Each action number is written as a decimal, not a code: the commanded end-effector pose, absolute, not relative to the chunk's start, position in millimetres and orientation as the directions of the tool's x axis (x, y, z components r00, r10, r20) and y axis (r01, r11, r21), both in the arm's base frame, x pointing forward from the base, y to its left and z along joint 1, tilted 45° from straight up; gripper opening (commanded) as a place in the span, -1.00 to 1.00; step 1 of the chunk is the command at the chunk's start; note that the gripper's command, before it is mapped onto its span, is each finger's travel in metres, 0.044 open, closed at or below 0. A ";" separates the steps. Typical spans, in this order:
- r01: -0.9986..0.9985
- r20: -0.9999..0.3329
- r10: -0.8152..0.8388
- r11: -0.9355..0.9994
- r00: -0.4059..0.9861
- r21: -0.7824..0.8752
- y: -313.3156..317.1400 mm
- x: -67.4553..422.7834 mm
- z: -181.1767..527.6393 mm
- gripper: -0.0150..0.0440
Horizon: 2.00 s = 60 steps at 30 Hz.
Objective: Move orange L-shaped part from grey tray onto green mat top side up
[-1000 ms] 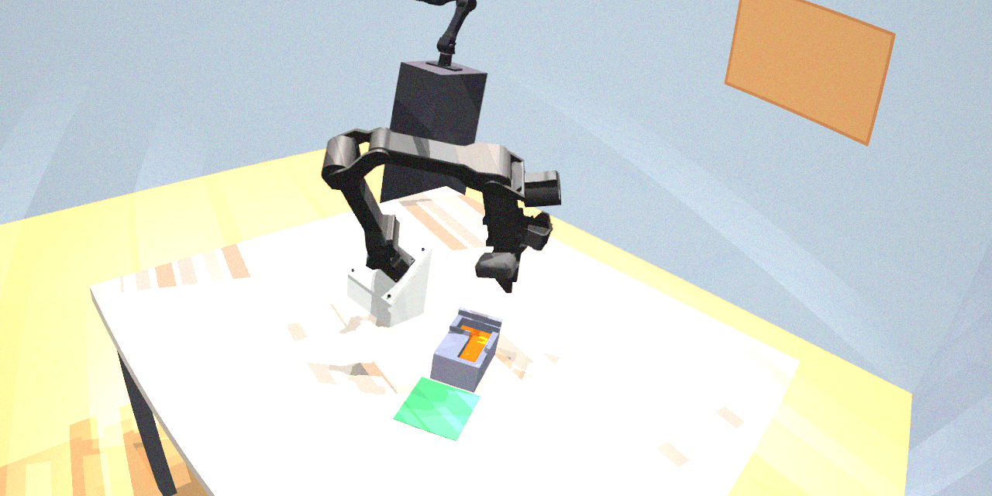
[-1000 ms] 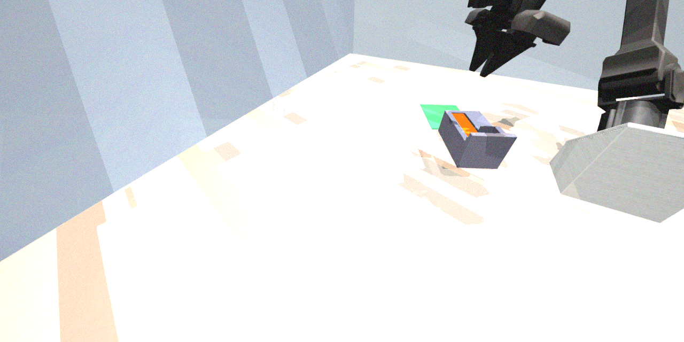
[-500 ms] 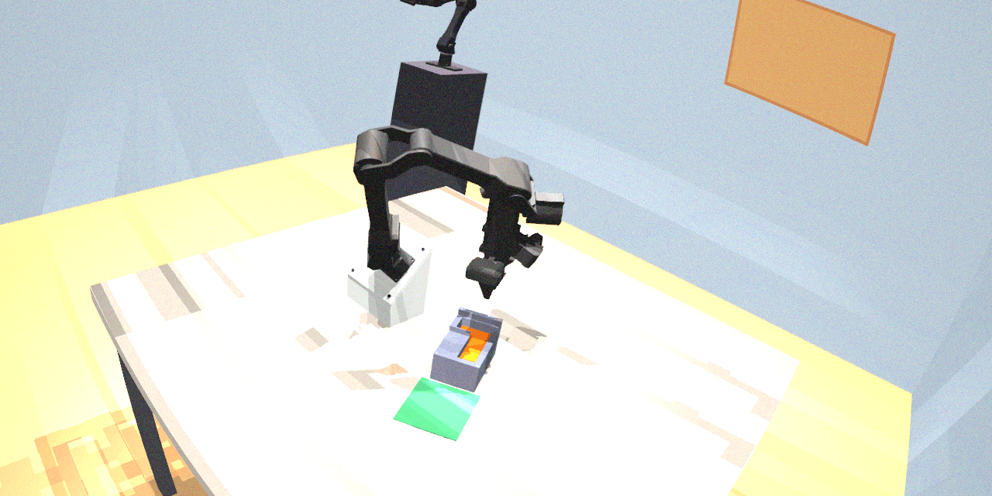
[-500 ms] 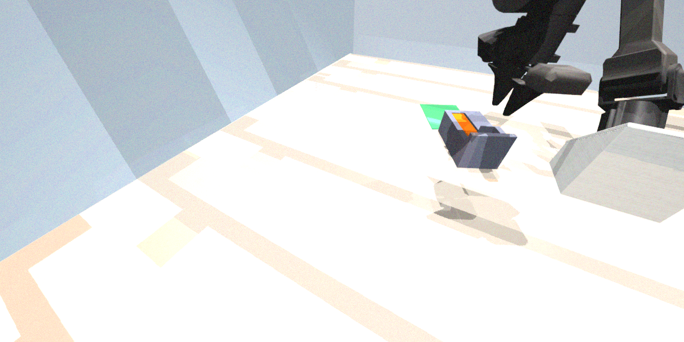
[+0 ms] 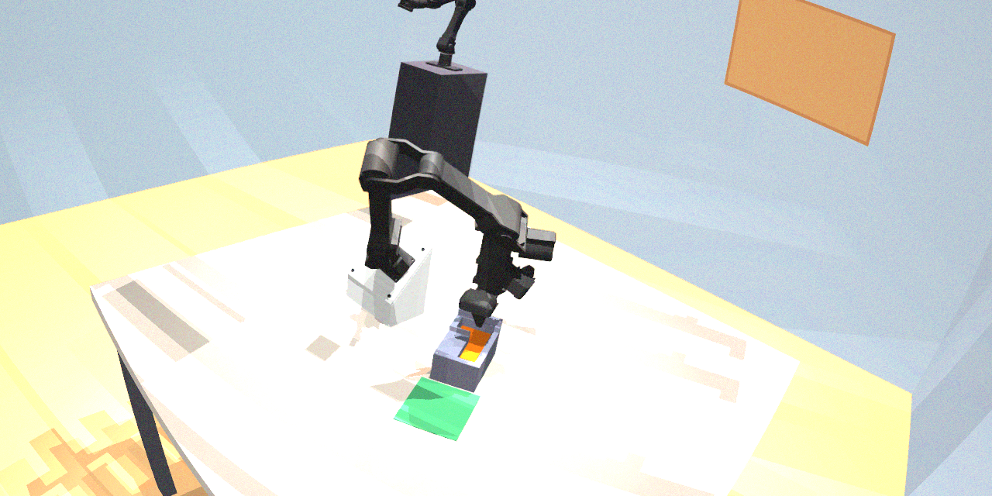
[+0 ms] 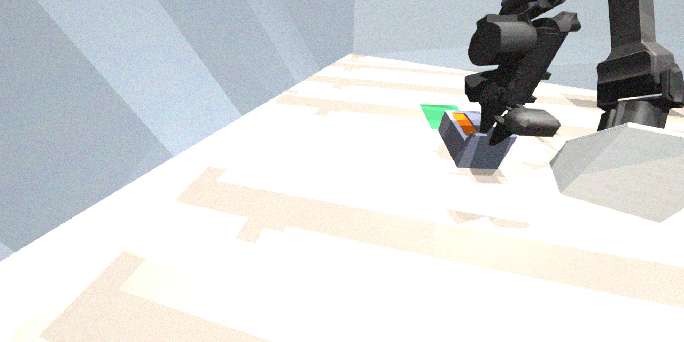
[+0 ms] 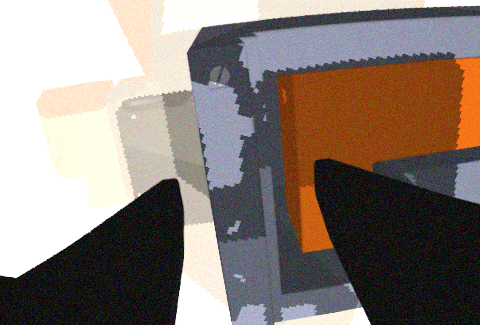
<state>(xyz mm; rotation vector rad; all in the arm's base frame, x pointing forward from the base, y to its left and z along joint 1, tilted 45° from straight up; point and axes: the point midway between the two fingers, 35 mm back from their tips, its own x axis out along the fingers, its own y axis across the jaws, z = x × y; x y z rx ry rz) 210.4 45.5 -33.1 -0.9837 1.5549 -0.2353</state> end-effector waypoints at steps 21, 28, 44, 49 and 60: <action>-0.452 -0.714 -0.696 0.613 0.078 -0.648 20.4 211.5 -56.8 0.12; -0.452 -0.713 -0.697 0.613 0.078 -0.648 16.5 211.6 -60.4 0.12; -0.451 -0.721 -0.688 0.620 0.079 -0.642 19.8 212.1 -61.0 0.12; -0.451 -0.721 -0.688 0.620 0.079 -0.642 19.8 212.1 -61.0 0.12; -0.452 -0.714 -0.695 0.614 0.078 -0.647 33.9 205.1 -58.4 0.12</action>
